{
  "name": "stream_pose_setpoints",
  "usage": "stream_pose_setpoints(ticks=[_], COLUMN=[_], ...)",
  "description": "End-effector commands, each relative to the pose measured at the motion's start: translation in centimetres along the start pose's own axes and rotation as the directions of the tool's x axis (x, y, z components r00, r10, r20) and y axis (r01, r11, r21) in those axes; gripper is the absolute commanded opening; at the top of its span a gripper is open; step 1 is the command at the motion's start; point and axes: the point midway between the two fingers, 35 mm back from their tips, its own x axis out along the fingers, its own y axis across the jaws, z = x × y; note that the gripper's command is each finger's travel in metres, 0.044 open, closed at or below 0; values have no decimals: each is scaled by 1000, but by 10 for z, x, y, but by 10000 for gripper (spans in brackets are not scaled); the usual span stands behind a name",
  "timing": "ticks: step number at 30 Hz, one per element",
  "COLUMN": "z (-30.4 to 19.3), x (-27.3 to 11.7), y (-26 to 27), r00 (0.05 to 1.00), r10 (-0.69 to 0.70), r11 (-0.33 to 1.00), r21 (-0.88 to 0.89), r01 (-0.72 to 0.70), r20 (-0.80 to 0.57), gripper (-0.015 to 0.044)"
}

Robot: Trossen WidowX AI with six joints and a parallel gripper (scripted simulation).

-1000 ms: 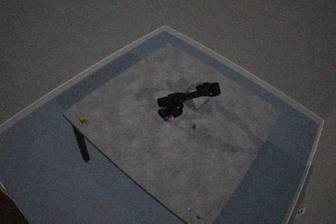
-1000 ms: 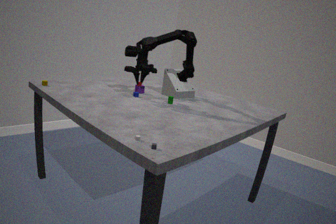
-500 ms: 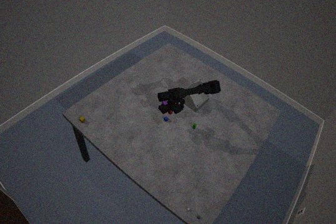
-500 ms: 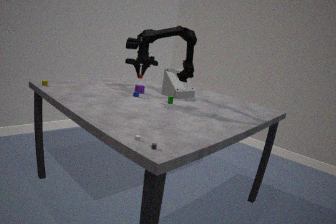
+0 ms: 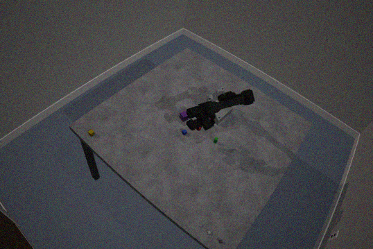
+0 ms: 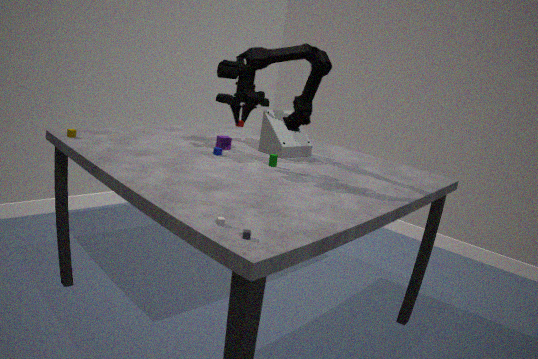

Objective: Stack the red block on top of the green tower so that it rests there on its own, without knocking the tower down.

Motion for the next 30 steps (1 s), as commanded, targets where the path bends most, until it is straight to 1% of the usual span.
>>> stream_pose_setpoints(ticks=[1,20,25,30], z=[15,74,80,80], x=[1,2,3,10], y=[14,84,101,103], r00=[1000,1000,1000,1000], r10=[6,10,13,13], r11=[1000,1000,1000,1000], r21=[7,8,9,8], r01=[-6,-10,-13,-13], r20=[3,13,18,17], gripper=[0,0,0,0])
